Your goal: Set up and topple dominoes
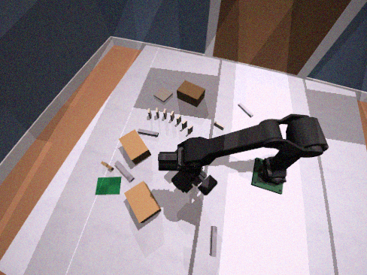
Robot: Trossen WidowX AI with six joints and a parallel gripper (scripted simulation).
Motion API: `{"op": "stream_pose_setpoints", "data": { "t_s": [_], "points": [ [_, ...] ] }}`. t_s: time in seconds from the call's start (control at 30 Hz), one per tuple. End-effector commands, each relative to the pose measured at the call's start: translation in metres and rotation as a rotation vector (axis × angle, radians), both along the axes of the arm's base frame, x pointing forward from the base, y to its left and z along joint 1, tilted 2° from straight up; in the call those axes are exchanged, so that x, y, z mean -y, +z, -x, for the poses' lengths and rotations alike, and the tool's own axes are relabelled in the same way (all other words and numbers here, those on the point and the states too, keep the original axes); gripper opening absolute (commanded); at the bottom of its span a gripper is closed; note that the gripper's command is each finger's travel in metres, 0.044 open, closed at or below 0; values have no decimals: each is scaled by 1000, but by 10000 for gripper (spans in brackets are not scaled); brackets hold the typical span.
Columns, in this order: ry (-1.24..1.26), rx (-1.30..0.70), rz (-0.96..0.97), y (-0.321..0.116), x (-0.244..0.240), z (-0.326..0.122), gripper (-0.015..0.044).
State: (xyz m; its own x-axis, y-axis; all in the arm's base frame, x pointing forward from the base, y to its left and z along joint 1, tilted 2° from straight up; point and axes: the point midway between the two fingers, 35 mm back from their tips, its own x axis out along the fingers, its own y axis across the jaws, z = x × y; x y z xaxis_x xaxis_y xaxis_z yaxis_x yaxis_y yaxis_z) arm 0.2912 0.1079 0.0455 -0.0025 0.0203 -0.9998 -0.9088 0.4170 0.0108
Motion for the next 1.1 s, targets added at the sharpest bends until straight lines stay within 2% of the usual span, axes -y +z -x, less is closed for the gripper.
{"op": "stream_pose_setpoints", "data": {
  "t_s": [0.0,0.13,0.43,0.6,0.67,0.97,1.07],
  "points": [
    [1,3,3,0,0,-1,107],
    [1,3,2,8,0,-3,107],
    [0,1,0,127,1,-2,107],
    [-21,0,0,136,4,-1,107],
    [-193,-2,3,136,22,-11,107],
    [-1398,-10,13,135,162,-42,107],
    [-1591,-11,14,135,187,-41,107]
  ]
}}
